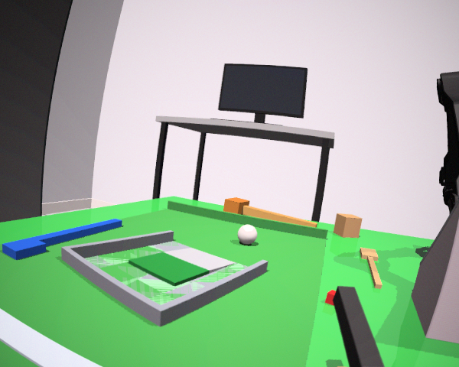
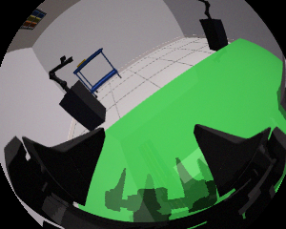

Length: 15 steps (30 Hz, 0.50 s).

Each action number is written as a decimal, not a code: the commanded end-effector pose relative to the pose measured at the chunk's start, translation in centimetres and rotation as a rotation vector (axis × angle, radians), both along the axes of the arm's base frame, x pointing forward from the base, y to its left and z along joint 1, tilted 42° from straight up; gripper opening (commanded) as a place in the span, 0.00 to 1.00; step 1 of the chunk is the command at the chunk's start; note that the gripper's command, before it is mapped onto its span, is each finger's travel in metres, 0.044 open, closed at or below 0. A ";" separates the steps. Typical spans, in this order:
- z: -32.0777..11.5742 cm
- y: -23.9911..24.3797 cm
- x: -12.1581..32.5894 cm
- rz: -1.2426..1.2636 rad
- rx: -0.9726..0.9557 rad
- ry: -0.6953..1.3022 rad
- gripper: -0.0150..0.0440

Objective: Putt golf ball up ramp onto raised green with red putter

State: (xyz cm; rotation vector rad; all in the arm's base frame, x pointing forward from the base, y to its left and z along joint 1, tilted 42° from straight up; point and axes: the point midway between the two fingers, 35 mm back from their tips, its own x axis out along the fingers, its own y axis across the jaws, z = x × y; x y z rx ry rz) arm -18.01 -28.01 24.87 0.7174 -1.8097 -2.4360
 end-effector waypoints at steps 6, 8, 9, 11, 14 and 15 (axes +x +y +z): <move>0.1 -5.9 9.2 0.450 0.234 0.069 1.00; 0.1 -6.8 12.0 0.571 0.297 0.104 1.00; 0.1 -7.2 13.4 0.633 0.327 0.123 1.00; 0.1 -7.7 16.4 0.755 0.385 0.167 1.00; 0.0 -8.1 20.8 0.938 0.466 0.244 1.00; 0.0 -8.1 22.3 0.999 0.492 0.273 1.00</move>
